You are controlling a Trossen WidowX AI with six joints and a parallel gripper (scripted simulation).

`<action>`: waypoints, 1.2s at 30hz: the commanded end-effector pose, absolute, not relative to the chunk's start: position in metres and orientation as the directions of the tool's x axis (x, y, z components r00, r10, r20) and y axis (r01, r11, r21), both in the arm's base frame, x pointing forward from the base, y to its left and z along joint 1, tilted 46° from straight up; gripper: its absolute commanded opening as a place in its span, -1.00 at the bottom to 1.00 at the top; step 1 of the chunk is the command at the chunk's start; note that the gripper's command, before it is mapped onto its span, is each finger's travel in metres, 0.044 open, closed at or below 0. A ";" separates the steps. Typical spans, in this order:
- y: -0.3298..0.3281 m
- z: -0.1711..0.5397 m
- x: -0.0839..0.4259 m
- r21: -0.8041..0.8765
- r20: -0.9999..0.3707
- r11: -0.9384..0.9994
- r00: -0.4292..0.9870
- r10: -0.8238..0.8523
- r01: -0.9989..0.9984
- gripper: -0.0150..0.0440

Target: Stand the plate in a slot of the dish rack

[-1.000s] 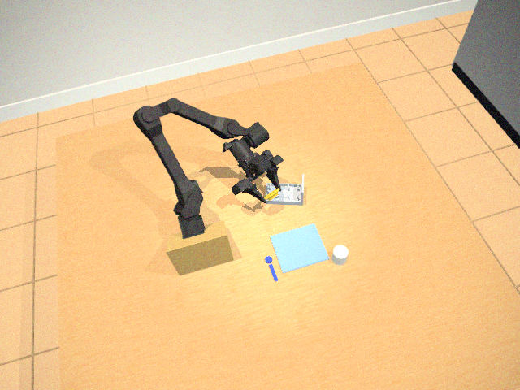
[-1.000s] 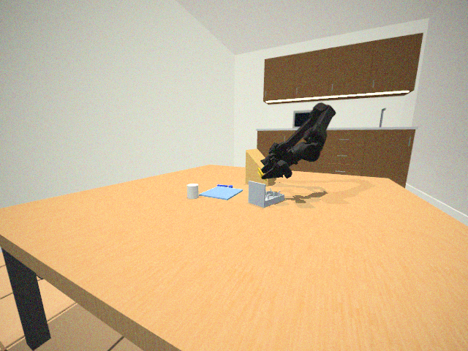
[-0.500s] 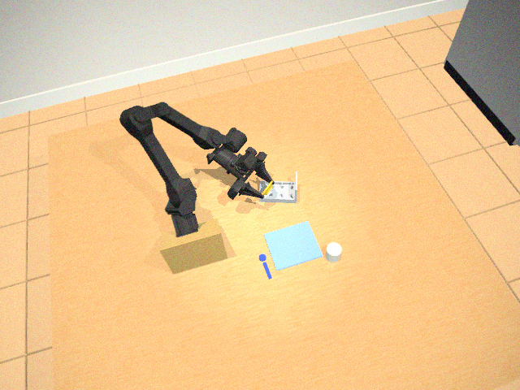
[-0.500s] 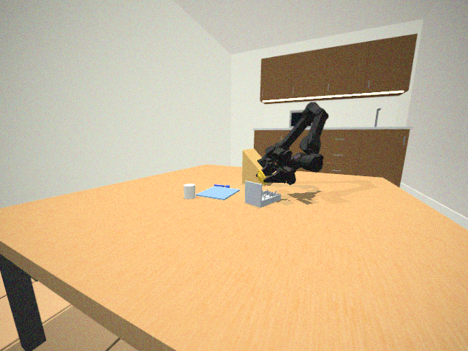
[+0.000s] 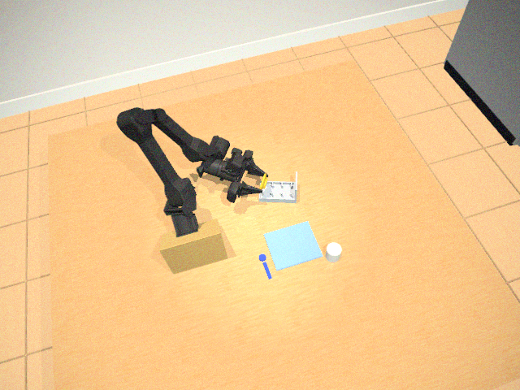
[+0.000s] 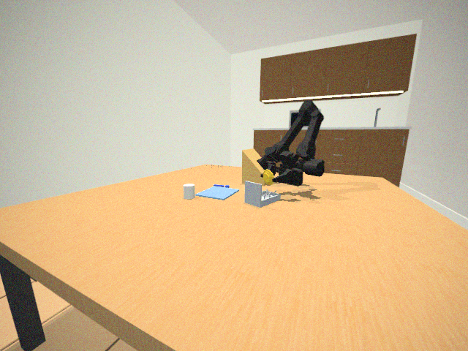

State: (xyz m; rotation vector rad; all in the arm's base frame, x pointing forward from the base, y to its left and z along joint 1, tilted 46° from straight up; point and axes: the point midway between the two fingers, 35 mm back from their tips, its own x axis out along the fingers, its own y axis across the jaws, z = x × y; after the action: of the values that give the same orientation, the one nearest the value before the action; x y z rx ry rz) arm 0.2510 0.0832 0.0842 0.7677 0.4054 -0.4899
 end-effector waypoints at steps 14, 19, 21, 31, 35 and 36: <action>0.087 0.100 0.223 0.680 -0.252 0.633 0.929 -0.273 0.370 -0.49; 0.087 0.100 0.223 0.680 -0.252 0.633 0.929 -0.273 0.370 -0.49; 0.087 0.100 0.223 0.680 -0.252 0.633 0.929 -0.273 0.370 -0.49; 0.096 0.091 0.231 0.680 -0.255 0.633 0.928 -0.270 0.371 -0.49; 0.100 0.086 0.235 0.680 -0.255 0.632 0.928 -0.270 0.371 -0.49; 0.100 0.085 0.236 0.680 -0.255 0.632 0.928 -0.270 0.371 -0.49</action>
State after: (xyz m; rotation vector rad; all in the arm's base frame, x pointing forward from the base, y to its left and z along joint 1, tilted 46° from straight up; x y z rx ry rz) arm 0.2322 0.0978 0.0880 0.8075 0.1331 -0.3680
